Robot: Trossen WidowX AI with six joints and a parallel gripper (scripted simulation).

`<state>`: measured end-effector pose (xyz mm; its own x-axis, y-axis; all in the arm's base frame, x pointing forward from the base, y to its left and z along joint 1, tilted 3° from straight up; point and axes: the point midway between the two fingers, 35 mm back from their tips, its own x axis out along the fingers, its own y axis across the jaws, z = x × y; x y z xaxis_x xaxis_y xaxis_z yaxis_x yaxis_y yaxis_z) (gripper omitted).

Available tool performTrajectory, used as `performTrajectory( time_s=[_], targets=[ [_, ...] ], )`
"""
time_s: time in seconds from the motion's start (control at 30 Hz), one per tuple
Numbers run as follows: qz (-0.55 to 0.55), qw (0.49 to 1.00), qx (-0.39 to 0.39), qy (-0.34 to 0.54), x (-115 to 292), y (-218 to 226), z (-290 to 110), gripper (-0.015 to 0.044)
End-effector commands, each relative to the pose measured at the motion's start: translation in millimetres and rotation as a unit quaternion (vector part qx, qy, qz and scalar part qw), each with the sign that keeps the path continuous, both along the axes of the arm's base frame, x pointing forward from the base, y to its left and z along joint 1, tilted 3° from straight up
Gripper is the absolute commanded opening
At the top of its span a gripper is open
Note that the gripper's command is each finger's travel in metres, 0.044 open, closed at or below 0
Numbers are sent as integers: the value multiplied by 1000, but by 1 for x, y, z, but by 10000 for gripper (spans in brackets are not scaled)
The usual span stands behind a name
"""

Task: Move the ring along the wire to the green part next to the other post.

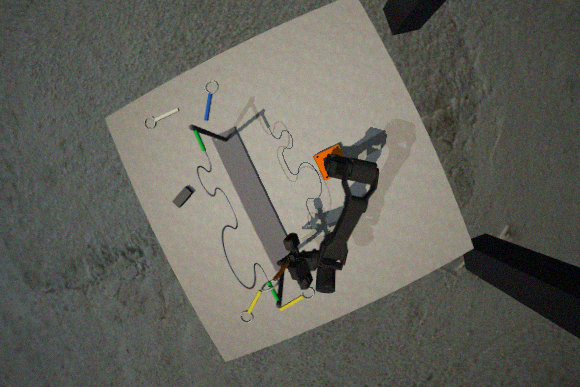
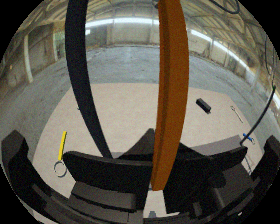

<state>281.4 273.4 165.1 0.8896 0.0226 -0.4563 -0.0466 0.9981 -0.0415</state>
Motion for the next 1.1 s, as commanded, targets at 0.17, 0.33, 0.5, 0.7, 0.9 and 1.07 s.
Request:
performTrajectory(
  time_s=[0.17,0.33,0.5,0.7,0.9,1.07],
  targets=[
    [-1,1000,5,-4,0,4,-3,-150],
    [-1,1000,5,-4,0,4,-11,-150],
    [-1,1000,5,-4,-1,5,-14,-150],
    [-1,1000,5,-4,-1,5,-14,-150],
    [-1,1000,5,-4,-1,5,-14,-150],
    [-1,1000,5,-4,-1,5,-14,-150]
  ],
)
